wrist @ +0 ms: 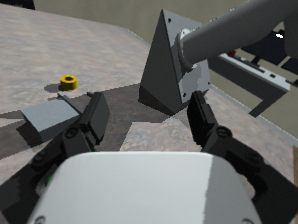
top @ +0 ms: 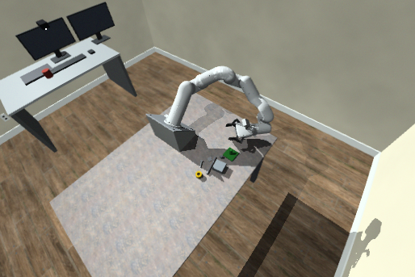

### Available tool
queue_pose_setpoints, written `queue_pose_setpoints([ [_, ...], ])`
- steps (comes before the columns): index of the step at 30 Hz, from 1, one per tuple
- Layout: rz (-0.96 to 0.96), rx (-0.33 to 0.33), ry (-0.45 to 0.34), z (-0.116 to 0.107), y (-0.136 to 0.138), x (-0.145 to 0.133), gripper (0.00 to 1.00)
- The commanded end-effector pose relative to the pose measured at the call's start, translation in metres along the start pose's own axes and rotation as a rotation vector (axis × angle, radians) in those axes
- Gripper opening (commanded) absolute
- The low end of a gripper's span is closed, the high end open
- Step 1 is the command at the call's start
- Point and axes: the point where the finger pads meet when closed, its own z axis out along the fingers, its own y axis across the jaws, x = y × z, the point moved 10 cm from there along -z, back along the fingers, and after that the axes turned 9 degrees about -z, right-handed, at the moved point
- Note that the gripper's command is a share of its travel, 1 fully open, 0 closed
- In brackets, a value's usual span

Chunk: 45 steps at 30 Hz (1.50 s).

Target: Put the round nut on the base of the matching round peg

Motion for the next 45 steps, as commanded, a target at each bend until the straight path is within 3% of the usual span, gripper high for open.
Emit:
queue_pose_setpoints([
  [1, 0.001, 0.002, -0.002, -0.001, 0.0, 0.001, 1.0],
  [17, 0.001, 0.002, -0.002, -0.001, 0.0, 0.001, 1.0],
  [18, 0.001, 0.002, -0.002, -0.001, 0.0, 0.001, 0.6],
  [34, -0.046, -0.003, -0.028, 0.004, -0.004, 0.002, 0.6],
  [45, -0.207, -0.008, -0.123, 0.019, -0.019, 0.005, 0.6],
])
